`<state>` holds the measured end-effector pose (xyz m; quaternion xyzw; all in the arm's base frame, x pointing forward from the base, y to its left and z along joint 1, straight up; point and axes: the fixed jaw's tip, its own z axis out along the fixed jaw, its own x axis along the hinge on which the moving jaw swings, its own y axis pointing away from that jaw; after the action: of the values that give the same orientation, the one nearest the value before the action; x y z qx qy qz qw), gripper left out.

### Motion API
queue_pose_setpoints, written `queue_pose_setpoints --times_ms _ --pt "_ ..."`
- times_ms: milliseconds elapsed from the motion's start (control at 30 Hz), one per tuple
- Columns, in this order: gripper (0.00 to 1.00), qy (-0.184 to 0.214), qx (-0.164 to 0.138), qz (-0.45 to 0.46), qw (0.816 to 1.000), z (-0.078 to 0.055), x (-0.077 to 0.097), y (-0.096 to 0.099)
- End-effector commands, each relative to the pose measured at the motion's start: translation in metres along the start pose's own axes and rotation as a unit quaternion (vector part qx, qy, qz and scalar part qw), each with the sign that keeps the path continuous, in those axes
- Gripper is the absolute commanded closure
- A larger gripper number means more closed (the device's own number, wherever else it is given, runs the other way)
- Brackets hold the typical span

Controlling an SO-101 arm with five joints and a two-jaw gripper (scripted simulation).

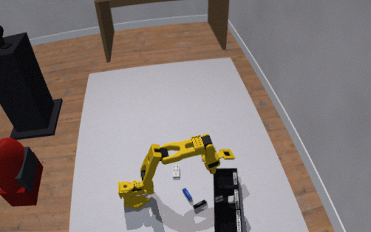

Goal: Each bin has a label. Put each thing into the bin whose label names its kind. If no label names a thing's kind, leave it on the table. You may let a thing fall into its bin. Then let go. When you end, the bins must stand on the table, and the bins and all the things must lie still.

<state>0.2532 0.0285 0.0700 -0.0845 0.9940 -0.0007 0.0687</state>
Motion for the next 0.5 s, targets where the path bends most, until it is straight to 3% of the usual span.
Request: queue_pose_setpoints --times_ms 0,467 --pt "1.00 -0.031 0.003 0.019 0.999 -0.0101 -0.0116 -0.0059" --pt "1.00 -0.039 0.005 0.030 0.999 -0.0092 -0.0169 -0.0094"
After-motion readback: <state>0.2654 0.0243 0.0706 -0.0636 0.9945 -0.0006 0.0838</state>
